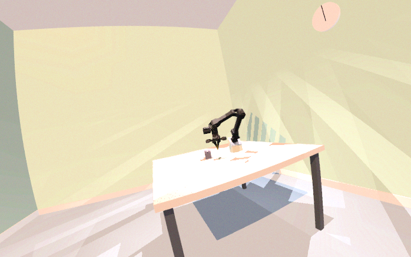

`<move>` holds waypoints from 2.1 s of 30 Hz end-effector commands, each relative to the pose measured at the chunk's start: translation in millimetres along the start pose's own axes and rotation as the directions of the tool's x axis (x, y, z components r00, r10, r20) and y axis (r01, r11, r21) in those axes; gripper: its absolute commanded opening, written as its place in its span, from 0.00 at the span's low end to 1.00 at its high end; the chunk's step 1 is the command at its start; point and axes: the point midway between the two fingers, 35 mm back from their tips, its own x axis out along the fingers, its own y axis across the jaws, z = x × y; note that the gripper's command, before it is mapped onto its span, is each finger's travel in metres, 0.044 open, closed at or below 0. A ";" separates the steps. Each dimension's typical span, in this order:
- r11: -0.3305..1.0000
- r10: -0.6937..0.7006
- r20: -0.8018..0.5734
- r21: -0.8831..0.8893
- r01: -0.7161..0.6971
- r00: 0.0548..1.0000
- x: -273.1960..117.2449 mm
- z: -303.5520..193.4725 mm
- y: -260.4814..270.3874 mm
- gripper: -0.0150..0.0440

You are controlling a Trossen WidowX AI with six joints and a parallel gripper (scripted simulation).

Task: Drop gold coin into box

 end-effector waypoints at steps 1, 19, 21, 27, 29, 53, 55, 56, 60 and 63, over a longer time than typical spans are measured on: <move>1.000 -0.003 0.004 -0.008 0.003 1.000 -10.7 1.0 1.4 0.25; 0.974 -0.003 0.005 -0.227 0.004 1.000 -14.8 8.8 -6.3 0.25; 0.974 -0.004 0.004 -0.226 0.005 1.000 -15.0 6.9 -10.3 0.25; 0.974 -0.006 0.002 -0.226 0.006 1.000 -15.7 0.3 -23.4 0.25; 0.974 -0.007 0.001 -0.226 0.007 1.000 -15.9 -2.1 -27.7 0.25; 0.974 -0.010 -0.004 -0.226 0.009 1.000 -17.2 -37.8 -76.7 0.25; 0.974 -0.010 -0.004 -0.226 0.009 1.000 -17.2 -41.4 -80.5 0.25; 0.974 -0.010 -0.004 -0.226 0.009 1.000 -17.1 -43.2 -82.4 0.25; 0.974 -0.011 -0.003 -0.225 0.010 1.000 -17.1 -50.5 -89.8 0.25; 0.974 -0.011 -0.002 -0.224 0.010 1.000 -17.0 -56.1 -95.0 0.25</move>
